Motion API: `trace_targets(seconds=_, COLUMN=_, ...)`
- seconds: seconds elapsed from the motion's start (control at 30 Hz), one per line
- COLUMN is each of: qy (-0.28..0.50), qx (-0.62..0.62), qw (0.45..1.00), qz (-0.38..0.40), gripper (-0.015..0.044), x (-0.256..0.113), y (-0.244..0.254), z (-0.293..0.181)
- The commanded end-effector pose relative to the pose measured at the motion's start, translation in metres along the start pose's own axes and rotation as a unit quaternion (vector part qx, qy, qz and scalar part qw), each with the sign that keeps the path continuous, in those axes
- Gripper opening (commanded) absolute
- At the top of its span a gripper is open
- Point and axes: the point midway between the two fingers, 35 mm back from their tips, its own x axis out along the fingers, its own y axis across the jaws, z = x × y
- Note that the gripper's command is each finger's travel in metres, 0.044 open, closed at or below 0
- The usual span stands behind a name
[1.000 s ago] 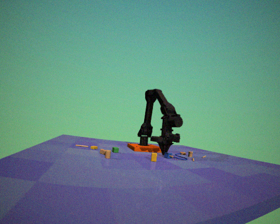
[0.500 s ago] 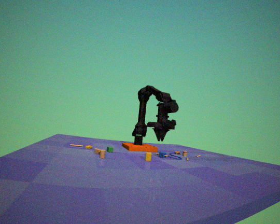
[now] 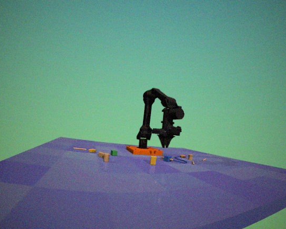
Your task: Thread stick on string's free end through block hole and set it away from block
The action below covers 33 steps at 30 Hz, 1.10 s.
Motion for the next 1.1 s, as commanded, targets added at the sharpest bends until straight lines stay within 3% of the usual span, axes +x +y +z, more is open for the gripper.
trace_targets(seconds=0.0, qy=0.002, qx=-0.003, qw=1.000, qz=0.000, gripper=0.0122, x=0.007, y=0.000, z=-0.001)
trace_targets(seconds=1.07, qy=0.002, qx=-0.003, qw=1.000, qz=0.000, gripper=0.0122, x=0.060, y=0.001, z=-0.003)
